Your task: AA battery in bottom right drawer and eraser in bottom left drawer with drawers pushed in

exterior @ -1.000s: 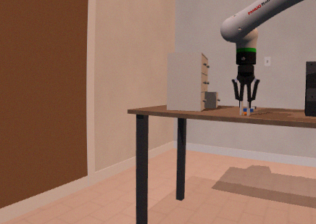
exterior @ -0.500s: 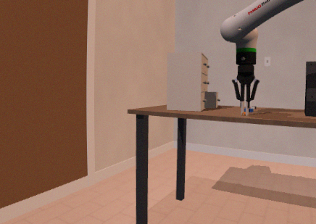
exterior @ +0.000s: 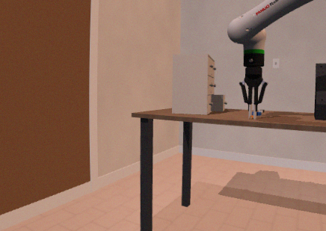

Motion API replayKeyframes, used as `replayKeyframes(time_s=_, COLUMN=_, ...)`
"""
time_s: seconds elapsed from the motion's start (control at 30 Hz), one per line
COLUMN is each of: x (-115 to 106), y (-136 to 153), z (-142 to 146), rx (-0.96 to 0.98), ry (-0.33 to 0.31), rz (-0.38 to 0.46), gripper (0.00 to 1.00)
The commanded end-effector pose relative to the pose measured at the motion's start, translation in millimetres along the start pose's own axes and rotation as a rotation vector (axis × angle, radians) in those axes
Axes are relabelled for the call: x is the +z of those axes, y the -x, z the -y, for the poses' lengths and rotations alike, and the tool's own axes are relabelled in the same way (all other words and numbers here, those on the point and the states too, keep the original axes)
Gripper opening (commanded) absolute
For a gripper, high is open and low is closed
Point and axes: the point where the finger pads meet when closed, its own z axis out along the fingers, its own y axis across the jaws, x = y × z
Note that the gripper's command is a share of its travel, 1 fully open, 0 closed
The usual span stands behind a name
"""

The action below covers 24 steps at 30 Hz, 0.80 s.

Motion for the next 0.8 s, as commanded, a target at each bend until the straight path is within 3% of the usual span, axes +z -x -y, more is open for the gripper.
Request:
replayKeyframes(time_s=0.0, x=0, y=0, z=0, rx=0.0, ry=0.0, rz=0.0, gripper=0.06)
replayKeyframes(time_s=0.17, x=-6, y=0, z=0, rx=0.0, ry=0.0, rz=0.0, gripper=0.06)
replayKeyframes(time_s=0.33, x=-57, y=0, z=0, rx=0.0, ry=0.0, rz=0.0, gripper=0.06)
replayKeyframes(time_s=0.4, x=-57, y=0, z=0, rx=0.0, ry=0.0, rz=0.0, gripper=0.06)
replayKeyframes(time_s=0.53, x=-94, y=0, z=0, rx=0.0, ry=0.0, rz=0.0, gripper=0.06)
replayKeyframes(time_s=0.77, x=-100, y=0, z=0, rx=0.0, ry=0.0, rz=0.0, gripper=0.06)
